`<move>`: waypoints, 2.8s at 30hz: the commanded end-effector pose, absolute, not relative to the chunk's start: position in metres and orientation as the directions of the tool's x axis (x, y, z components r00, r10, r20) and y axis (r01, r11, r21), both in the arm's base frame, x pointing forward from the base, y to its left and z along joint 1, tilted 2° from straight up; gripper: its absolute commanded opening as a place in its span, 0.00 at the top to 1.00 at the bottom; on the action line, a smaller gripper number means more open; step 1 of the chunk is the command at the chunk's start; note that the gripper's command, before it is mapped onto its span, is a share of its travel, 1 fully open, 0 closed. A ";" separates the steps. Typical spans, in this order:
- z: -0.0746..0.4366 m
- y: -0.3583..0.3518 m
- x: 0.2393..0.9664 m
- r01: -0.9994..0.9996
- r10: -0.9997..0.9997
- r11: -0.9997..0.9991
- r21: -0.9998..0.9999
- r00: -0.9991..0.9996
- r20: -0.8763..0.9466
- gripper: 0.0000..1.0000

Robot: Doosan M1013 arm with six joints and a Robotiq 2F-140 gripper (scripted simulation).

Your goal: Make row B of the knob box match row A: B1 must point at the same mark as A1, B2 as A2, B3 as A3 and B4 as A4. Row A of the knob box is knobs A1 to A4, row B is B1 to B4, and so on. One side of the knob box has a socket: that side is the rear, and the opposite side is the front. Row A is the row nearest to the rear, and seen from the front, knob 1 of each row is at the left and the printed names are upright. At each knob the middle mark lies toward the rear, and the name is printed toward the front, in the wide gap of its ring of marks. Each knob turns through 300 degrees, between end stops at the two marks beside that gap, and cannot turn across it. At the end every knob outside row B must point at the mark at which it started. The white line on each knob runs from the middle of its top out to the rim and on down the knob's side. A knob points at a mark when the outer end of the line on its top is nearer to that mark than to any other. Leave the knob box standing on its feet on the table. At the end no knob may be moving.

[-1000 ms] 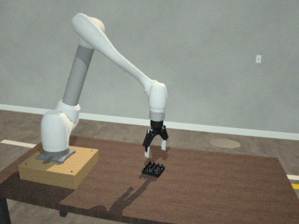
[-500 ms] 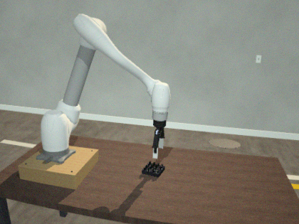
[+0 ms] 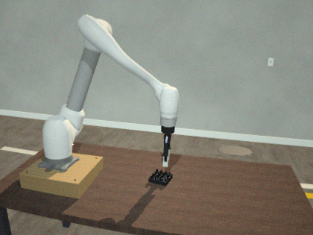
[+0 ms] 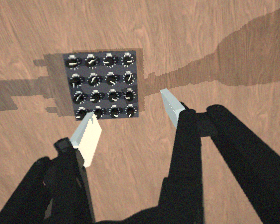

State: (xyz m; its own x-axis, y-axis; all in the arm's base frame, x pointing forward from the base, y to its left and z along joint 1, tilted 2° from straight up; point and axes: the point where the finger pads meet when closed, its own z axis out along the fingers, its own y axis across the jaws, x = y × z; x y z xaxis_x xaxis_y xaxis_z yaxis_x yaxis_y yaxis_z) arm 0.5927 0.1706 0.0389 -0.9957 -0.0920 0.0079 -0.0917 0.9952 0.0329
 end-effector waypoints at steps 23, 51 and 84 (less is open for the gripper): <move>0.039 0.171 0.593 -0.092 -0.092 0.995 0.033 -0.996 0.008 0.88; 0.028 0.171 0.593 -0.092 -0.092 0.995 0.033 -0.996 0.008 0.88; -0.003 0.172 0.592 -0.092 -0.092 0.995 0.033 -0.996 0.008 0.88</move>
